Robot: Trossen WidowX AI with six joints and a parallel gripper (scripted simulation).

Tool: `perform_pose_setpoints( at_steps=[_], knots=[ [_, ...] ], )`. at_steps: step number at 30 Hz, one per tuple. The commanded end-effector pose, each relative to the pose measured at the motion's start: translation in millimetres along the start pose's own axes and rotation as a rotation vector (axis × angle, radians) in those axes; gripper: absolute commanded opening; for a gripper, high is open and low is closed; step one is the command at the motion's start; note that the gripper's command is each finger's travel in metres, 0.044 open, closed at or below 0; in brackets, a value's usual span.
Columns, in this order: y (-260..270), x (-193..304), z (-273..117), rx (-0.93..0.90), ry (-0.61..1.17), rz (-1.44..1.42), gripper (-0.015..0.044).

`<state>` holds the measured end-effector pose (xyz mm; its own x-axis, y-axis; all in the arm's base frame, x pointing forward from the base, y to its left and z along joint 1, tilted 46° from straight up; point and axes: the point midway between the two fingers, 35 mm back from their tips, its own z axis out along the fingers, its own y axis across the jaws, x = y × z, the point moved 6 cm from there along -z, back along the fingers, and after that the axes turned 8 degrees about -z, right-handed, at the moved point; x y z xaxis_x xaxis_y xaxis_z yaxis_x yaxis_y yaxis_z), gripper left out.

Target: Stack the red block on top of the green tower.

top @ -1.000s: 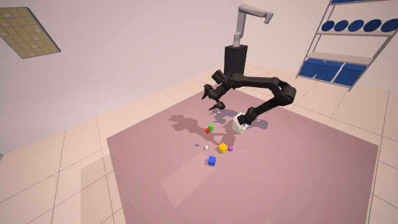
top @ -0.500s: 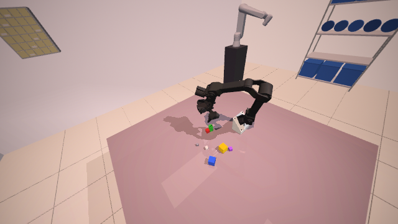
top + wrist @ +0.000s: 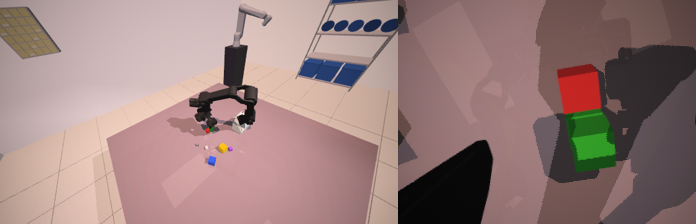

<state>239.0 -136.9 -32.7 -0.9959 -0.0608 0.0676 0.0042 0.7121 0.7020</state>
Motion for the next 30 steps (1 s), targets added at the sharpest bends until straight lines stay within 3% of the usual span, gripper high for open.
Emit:
perform_pose_setpoints(
  at_steps=[1, 7, 30],
  knots=[
    [-1, -1, 8, 0.002, 0.006, 0.004, 0.044],
    [-1, 0, 39, 0.0, 0.006, 0.004, 0.044],
    [0, 1, 67, -0.001, 0.006, 0.004, 0.044]
  ],
)
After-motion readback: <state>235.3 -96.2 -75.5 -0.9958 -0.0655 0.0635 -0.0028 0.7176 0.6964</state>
